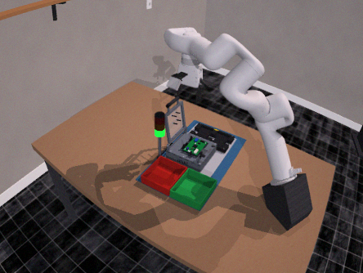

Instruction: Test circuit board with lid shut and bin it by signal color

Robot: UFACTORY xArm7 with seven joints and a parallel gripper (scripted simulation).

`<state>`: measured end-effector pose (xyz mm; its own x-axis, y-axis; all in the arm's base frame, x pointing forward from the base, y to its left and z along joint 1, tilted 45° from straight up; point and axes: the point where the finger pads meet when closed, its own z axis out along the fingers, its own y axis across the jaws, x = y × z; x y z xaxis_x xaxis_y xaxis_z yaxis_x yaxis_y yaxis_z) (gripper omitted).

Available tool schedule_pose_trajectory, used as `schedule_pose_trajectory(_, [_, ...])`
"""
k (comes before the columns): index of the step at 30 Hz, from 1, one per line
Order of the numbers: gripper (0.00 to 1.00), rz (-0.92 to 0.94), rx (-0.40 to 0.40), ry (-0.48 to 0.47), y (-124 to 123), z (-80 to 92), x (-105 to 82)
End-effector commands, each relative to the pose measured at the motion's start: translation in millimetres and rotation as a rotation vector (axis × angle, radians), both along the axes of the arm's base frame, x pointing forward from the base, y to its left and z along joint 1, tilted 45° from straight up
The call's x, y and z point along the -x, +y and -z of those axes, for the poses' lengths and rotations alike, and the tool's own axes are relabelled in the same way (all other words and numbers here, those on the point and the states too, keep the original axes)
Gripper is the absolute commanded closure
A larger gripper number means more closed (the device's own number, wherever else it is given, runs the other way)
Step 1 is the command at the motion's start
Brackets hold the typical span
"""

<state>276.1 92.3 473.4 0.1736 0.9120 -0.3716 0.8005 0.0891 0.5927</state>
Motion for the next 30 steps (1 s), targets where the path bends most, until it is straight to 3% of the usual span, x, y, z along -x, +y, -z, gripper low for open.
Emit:
schedule_pose_trajectory(1, [0.0,-0.004,0.004,-0.009,-0.9,7.7,12.2])
schedule_pose_trajectory(6, [0.0,-0.004,0.004,-0.009,-3.5,24.2,34.1])
schedule_pose_trajectory(11, [0.0,-0.004,0.004,-0.009,-4.6,31.3,43.5])
schedule_pose_trajectory(23, [0.0,-0.004,0.004,-0.009,-6.0,34.1,42.3])
schedule_pose_trajectory(30, [0.0,-0.004,0.004,-0.009,-13.0,46.5,32.1])
